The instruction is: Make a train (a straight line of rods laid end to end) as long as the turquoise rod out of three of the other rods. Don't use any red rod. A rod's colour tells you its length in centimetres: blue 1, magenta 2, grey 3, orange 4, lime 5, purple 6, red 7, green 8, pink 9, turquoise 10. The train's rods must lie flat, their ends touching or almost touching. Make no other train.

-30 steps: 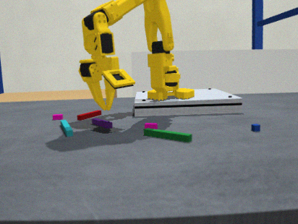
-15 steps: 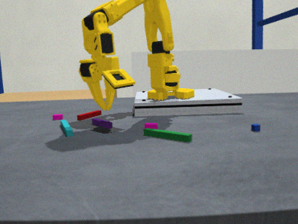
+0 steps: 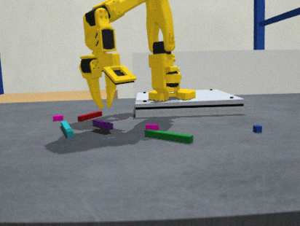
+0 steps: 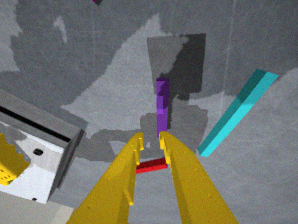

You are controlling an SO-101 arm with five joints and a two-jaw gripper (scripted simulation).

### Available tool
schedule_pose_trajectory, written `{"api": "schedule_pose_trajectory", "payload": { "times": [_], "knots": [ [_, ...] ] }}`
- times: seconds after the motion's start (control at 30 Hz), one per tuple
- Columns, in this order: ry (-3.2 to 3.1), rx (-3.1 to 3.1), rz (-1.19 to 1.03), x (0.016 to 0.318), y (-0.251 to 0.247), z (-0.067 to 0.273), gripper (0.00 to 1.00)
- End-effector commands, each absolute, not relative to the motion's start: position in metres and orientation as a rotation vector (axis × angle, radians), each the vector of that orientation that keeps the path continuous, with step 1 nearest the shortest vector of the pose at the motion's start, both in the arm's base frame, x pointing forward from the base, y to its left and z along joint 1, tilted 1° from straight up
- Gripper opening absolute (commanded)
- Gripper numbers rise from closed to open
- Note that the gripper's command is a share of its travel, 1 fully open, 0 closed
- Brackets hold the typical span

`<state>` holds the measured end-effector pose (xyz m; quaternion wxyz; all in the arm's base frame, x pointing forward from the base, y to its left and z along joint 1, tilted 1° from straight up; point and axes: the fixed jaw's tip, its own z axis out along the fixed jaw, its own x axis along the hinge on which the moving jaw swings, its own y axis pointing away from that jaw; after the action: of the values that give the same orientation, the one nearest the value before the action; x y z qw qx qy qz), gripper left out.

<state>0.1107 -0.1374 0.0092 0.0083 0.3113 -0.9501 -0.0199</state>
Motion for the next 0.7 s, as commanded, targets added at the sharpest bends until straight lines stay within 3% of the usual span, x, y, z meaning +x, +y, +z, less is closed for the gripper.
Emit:
{"api": "schedule_pose_trajectory", "payload": {
  "times": [0.0, 0.37, 0.67],
  "knots": [
    [-2.980, 0.951, -0.053, 0.1090, -0.1361, 0.0148, 0.10],
    [-2.980, 0.950, -0.053, 0.1065, -0.1327, 0.0211, 0.18],
    [-2.980, 0.950, -0.053, 0.1063, -0.1324, 0.0217, 0.19]
  ]
}}
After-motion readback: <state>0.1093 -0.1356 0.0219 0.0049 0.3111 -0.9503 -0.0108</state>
